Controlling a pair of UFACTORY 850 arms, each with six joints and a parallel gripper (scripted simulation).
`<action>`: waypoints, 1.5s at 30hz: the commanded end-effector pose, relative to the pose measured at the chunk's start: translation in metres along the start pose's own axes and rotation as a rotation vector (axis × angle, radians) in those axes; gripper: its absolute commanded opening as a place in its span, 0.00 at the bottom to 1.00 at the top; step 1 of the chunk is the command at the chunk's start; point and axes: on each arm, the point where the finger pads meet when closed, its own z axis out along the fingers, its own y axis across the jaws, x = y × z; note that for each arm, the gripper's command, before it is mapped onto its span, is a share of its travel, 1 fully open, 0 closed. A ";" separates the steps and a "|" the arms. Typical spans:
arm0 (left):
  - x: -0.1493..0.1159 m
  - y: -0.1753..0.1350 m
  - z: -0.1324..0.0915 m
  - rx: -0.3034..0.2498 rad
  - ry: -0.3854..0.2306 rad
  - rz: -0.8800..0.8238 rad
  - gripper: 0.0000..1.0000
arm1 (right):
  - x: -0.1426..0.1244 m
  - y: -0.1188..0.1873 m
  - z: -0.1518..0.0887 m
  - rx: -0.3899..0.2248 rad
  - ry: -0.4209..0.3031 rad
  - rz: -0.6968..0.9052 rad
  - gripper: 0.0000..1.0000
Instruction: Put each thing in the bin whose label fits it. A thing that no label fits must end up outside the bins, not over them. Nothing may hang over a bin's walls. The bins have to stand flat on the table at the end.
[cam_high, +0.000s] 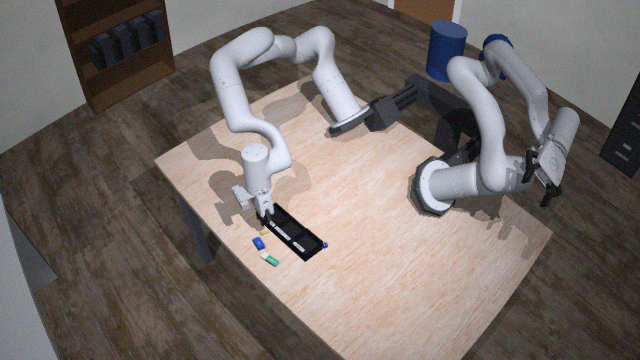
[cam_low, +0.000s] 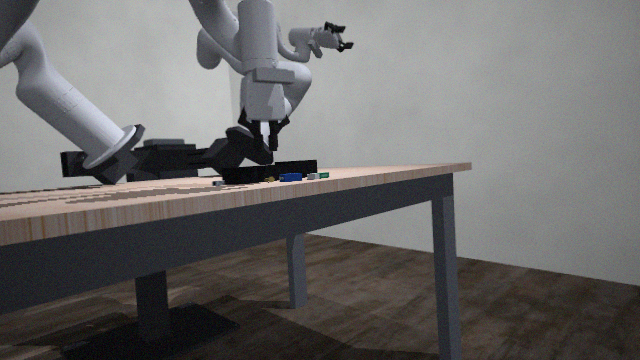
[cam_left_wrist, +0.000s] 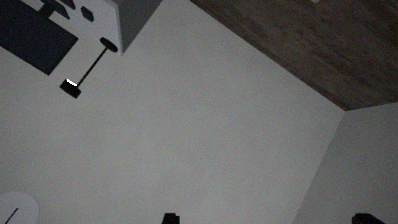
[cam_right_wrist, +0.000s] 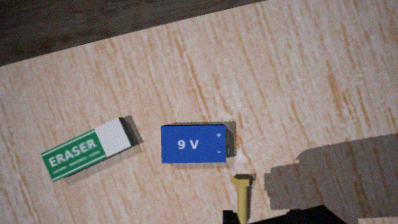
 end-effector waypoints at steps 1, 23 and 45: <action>-0.001 0.000 0.000 0.000 -0.001 0.001 1.00 | 0.000 0.000 0.010 0.000 0.001 0.000 0.30; -0.001 0.000 0.000 0.000 -0.001 0.001 1.00 | 0.001 0.000 0.066 0.000 0.001 0.000 0.30; -0.001 0.000 0.000 0.000 -0.001 0.001 1.00 | 0.000 0.000 0.071 0.000 0.001 0.000 0.10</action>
